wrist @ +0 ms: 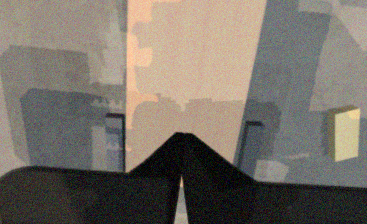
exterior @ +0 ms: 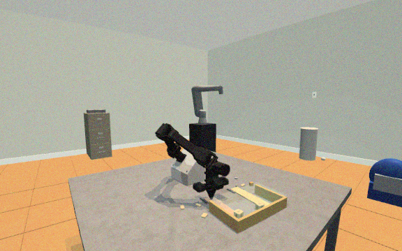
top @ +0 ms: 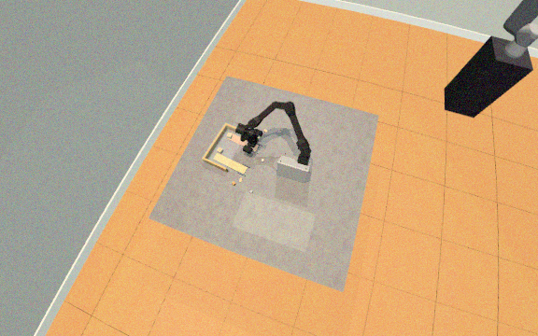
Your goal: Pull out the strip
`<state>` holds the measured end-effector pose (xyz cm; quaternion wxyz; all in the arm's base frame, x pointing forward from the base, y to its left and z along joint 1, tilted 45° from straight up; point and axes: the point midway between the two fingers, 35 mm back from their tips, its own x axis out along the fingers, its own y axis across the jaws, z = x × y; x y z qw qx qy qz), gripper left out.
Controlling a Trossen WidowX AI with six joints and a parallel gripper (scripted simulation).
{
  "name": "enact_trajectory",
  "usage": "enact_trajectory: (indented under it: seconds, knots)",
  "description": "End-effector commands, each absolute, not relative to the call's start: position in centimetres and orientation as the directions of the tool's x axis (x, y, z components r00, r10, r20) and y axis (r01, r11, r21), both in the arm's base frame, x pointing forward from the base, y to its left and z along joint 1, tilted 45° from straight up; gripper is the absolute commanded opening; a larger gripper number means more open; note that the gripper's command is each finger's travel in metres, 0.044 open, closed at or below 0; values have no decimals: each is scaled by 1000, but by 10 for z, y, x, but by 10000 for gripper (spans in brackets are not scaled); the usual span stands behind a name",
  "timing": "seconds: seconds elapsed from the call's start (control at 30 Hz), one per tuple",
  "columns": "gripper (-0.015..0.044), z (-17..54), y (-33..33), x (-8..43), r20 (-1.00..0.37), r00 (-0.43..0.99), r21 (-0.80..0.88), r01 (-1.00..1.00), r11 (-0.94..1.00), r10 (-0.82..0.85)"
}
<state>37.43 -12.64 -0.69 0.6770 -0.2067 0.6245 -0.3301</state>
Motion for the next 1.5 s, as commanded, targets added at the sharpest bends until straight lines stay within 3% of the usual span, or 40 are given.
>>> enact_trajectory:
  seconds: [0.0, 1.47]
  knots:
    - [0, -8, -127, 374, -710, 2, -692, 185, 698, -705]
    - [0, -12, -128, 364, -710, 1, -692, 185, 697, -705]
